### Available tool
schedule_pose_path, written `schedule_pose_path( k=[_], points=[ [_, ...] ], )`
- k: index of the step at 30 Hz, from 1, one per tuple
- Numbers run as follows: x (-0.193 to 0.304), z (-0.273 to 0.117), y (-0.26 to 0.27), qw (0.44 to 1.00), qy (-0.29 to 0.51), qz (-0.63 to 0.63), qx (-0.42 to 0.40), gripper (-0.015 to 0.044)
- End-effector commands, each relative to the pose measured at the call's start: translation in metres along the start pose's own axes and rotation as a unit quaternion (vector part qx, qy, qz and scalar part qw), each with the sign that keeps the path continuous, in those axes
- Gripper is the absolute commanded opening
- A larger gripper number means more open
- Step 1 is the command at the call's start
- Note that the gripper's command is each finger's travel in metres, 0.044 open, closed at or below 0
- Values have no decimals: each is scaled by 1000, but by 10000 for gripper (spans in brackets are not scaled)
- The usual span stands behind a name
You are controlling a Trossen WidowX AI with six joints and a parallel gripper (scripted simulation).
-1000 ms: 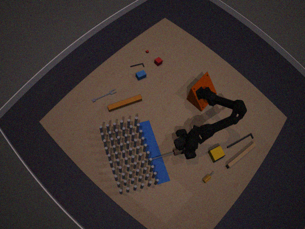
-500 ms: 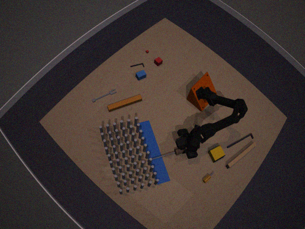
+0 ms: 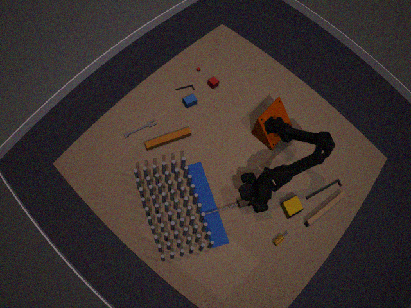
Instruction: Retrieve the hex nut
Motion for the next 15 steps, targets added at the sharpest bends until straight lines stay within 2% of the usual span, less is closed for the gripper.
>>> schedule_pose_path(
  k=[1,15],
  points=[
    [2,-1,0,1000,-3,2,2,0],
    [7,-4,1,1000,-3,2,2,0]
  ],
)
Point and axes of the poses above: the point midway between the two fingers, 35 mm back from their tips, its own z axis out along the fingers, its own y axis across the jaws, x = y × z, the point moved 1 cm from there along -z, back along the fingers, and after that the axes turned 12 degrees about -z, right-handed, at the moved point
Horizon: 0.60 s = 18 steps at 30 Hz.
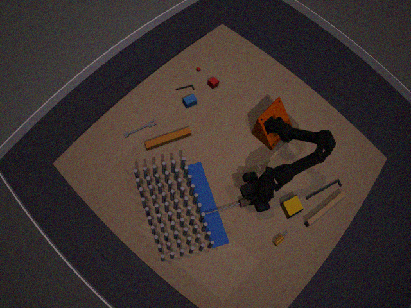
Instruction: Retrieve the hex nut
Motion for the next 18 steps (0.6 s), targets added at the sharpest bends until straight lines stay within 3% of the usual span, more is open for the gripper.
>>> schedule_pose_path(
  k=[1,18],
  points=[
    [-1,-2,0,1000,-3,2,2,0],
    [-7,-13,3,1000,-3,-1,2,0]
  ],
)
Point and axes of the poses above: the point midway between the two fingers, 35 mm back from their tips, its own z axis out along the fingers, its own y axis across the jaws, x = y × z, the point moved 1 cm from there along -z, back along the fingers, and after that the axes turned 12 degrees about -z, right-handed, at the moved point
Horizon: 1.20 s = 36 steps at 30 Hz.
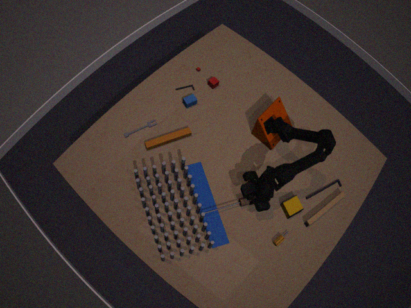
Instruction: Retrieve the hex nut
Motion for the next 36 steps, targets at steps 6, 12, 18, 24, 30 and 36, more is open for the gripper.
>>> schedule_pose_path(
  k=[6,12,18,24,30,36],
  points=[
    [11,-11,5,1000,0,-3,-2,0],
    [29,-21,6,1000,0,0,-1,0],
    [30,-30,7,1000,0,0,2,0],
    [15,-54,10,1000,0,-3,7,0],
    [3,-81,13,1000,1,-4,9,0],
    [-6,-109,16,1000,1,-4,8,0]
  ],
)
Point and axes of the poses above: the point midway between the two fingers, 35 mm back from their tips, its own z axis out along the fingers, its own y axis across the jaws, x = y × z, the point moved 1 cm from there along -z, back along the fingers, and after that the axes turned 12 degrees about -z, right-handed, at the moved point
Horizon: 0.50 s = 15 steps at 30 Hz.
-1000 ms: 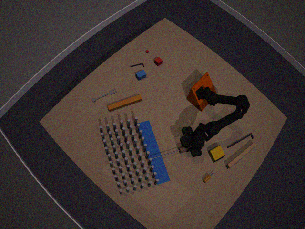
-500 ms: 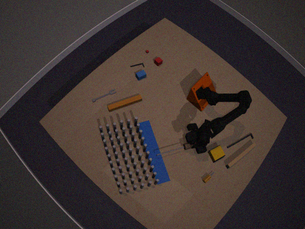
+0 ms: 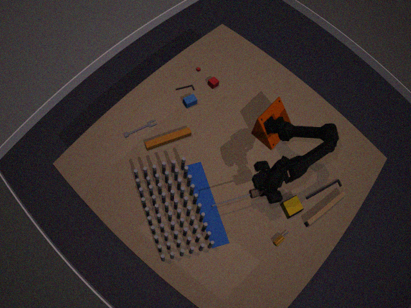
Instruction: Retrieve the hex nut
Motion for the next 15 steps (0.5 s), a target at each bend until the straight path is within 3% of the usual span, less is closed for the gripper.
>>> schedule_pose_path(
  k=[1,6,15],
  points=[
    [-4,-15,2,1000,0,-2,-3,0],
    [-9,-40,4,1000,-1,-1,-7,0],
    [-39,-27,-16,1000,-20,12,21,0]
  ],
)
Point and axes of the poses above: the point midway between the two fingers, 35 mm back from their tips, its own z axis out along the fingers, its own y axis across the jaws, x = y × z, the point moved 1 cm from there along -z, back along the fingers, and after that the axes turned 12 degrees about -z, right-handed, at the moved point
